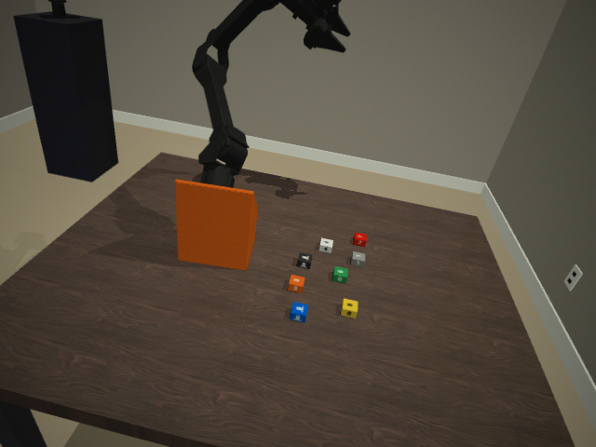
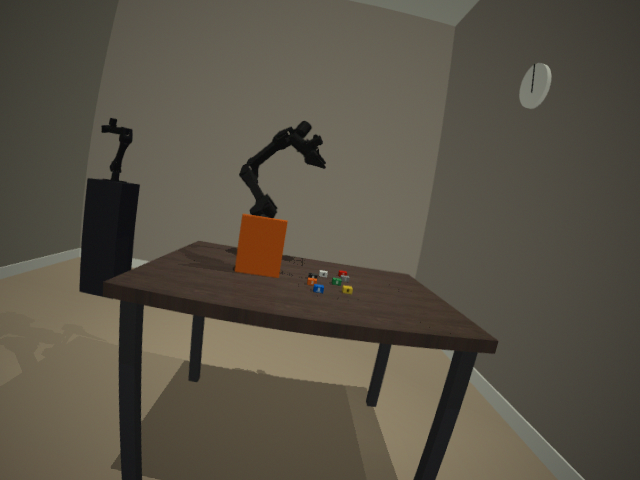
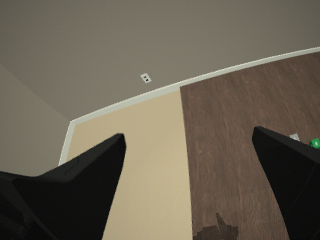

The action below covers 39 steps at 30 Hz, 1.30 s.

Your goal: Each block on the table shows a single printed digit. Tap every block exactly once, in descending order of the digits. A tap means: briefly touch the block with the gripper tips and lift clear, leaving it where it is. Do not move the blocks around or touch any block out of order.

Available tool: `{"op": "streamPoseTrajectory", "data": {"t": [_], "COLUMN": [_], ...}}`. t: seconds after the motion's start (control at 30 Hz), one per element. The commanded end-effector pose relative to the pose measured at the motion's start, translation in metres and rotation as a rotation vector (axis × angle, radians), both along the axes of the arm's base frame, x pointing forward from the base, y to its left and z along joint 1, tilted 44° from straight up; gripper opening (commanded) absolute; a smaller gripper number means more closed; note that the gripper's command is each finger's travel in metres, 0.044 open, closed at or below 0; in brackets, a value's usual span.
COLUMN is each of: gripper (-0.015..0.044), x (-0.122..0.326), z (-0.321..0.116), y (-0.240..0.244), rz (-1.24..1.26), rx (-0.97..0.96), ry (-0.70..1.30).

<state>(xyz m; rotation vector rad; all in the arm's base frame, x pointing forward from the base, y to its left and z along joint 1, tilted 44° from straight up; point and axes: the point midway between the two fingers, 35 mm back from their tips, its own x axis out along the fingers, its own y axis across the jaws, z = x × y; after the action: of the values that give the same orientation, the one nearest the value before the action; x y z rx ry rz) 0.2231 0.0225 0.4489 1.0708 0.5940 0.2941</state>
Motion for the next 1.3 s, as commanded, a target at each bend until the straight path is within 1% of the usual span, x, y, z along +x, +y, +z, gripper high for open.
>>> {"op": "streamPoseTrajectory", "data": {"t": [0.0, 0.13, 0.23, 0.33, 0.43, 0.53, 0.67, 0.8, 0.9, 0.97, 1.27], "gripper": [0.04, 0.04, 0.04, 0.04, 0.04, 0.04, 0.04, 0.04, 0.04, 0.04, 0.04], "x": [0.046, 0.09, 0.114, 0.128, 0.132, 0.127, 0.104, 0.065, 0.028, 0.016, 0.016], "z": [-0.042, -0.104, -0.158, -0.216, -0.277, -0.34, -0.421, -0.496, -0.543, -0.555, -0.555], "y": [-0.035, -0.075, -0.101, -0.124, -0.141, -0.153, -0.158, -0.15, -0.136, -0.131, -0.131], "rz": [-0.005, 0.022, 0.064, 0.125, 0.206, 0.306, 0.467, 0.654, 0.8, 0.844, 0.846], "rx": [-0.077, -0.169, -0.233, -0.288, -0.333, -0.363, -0.378, -0.358, -0.318, -0.303, -0.302], "ry": [0.077, 0.173, 0.247, 0.321, 0.392, 0.456, 0.526, 0.568, 0.574, 0.572, 0.572]}}
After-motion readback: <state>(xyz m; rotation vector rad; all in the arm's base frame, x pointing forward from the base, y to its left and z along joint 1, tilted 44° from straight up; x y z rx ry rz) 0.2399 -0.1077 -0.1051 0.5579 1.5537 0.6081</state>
